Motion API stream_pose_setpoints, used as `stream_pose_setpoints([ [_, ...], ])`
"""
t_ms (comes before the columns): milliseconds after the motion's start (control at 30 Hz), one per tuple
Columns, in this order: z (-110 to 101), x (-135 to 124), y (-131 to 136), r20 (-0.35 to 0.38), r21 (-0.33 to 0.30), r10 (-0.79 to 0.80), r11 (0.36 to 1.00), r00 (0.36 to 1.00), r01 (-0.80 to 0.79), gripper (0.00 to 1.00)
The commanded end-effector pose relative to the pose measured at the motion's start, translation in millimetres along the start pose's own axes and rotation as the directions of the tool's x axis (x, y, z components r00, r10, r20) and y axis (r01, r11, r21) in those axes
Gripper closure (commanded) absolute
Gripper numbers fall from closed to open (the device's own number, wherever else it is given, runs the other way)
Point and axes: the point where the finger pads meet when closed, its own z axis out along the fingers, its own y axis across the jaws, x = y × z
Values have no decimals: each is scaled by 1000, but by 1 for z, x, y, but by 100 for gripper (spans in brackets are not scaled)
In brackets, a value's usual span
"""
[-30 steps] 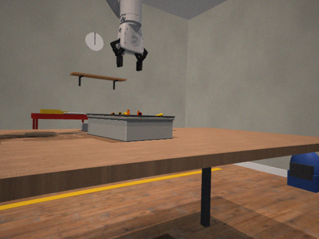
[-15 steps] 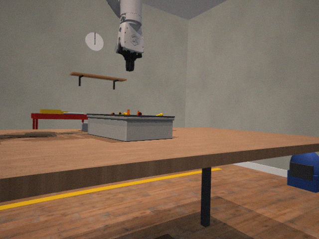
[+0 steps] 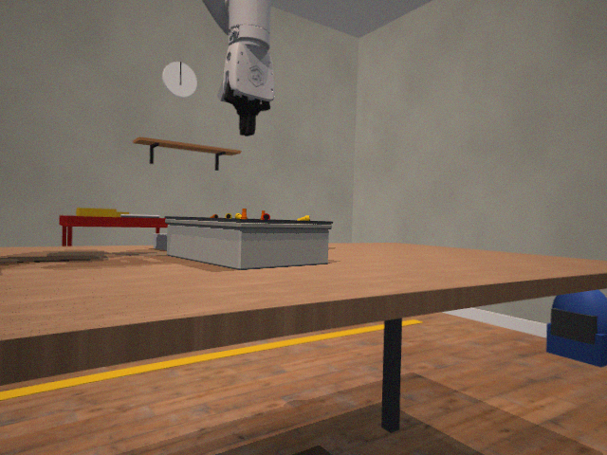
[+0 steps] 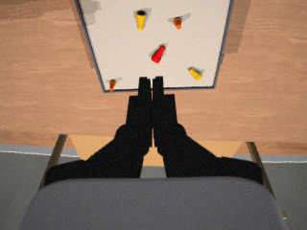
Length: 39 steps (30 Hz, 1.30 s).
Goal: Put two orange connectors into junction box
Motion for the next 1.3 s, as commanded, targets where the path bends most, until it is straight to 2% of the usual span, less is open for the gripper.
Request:
stream_pose_setpoints([
  [0, -1, 0, 1, 0, -2, 0, 1000, 1000, 0, 100],
  [167, -1, 0, 1, 0, -2, 0, 1000, 1000, 0, 100],
  [200, -1, 0, 1, 0, -2, 2, 1000, 1000, -2, 74],
  [300, 1, -3, 0, 0, -2, 17, 1000, 1000, -17, 74],
  [400, 26, -30, -12, 0, -3, 188, 982, 982, -188, 74],
  [567, 42, -48, -22, 0, -3, 302, 953, 953, -302, 74],
  [800, 68, -76, -40, -1, -3, 480, 877, 877, -480, 74],
  [867, 68, -76, -40, -1, -3, 480, 877, 877, -480, 74],
  [900, 79, -87, -48, -1, -3, 550, 835, 835, -550, 74],
  [1267, 117, -123, -81, -1, -2, 767, 642, 642, -767, 74],
])
